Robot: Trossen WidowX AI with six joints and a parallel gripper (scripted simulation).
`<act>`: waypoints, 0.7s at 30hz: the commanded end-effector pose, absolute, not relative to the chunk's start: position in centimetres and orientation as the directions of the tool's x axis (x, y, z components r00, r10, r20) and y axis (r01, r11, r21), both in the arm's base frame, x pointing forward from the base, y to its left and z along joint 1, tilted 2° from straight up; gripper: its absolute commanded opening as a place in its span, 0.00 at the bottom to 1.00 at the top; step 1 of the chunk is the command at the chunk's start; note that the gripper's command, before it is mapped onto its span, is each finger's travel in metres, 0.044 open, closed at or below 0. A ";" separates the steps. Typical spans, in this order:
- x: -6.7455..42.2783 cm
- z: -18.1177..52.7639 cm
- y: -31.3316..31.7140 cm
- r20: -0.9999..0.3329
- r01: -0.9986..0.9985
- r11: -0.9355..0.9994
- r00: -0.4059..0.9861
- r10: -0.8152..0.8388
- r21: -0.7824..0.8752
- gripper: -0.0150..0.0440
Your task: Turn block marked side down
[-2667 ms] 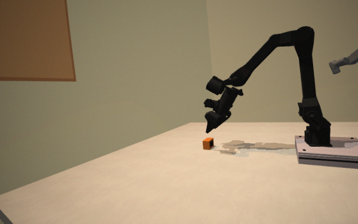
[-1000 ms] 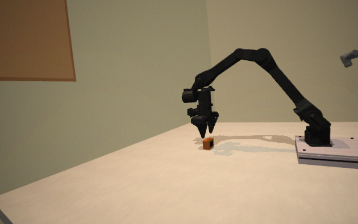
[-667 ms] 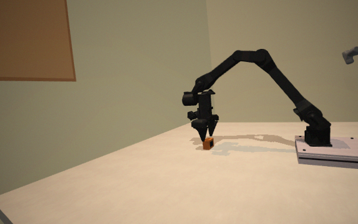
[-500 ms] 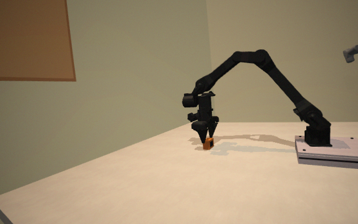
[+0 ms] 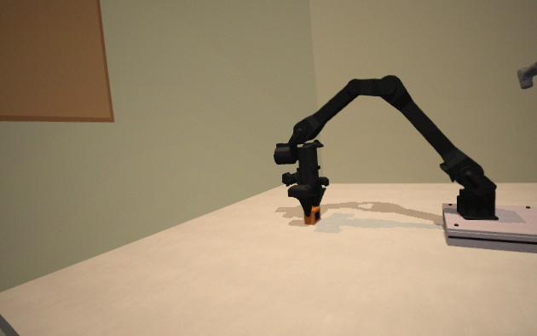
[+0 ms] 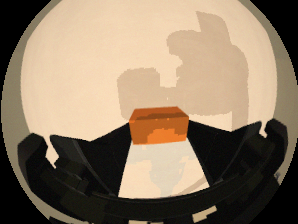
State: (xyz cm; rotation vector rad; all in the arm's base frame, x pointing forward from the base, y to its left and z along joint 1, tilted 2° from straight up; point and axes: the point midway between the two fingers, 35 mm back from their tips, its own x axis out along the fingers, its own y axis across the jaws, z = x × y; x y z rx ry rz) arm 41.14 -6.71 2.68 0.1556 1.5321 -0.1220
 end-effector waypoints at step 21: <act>41.0 5.0 -6.7 -0.999 0.175 0.984 0.030 0.022 0.027 0.27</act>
